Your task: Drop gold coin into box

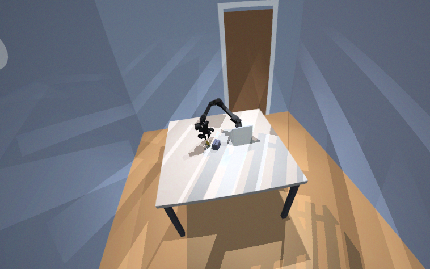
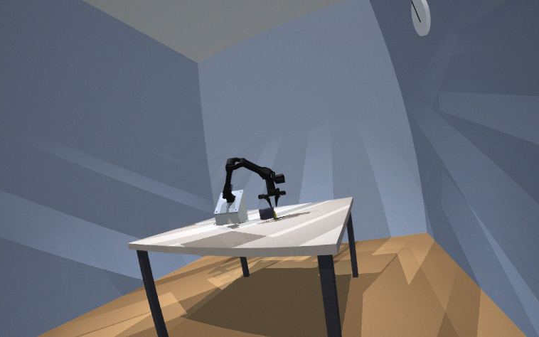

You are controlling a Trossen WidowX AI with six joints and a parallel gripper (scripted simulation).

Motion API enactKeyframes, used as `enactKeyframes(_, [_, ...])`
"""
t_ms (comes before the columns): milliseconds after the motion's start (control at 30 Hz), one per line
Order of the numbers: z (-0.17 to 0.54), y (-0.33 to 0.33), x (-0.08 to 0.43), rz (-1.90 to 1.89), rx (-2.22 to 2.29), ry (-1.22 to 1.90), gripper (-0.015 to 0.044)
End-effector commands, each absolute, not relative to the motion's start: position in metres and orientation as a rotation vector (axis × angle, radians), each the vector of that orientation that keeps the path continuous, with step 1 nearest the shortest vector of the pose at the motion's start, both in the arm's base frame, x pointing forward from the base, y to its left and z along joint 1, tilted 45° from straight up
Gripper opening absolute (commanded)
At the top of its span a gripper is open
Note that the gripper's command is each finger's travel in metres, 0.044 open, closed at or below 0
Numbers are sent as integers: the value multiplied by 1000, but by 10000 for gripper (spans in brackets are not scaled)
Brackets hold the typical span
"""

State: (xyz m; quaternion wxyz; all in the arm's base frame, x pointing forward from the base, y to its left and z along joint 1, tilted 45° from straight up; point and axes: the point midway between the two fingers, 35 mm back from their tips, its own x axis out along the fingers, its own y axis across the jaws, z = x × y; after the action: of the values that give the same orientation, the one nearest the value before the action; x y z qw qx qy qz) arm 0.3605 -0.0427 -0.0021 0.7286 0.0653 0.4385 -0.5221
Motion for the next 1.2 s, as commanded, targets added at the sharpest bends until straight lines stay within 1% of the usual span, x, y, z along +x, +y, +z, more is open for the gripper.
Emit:
enactKeyframes(0, [-9,-51,360,-1145,136,964,161])
enactKeyframes(1167, [-48,-90,365,-1146,134,963,161])
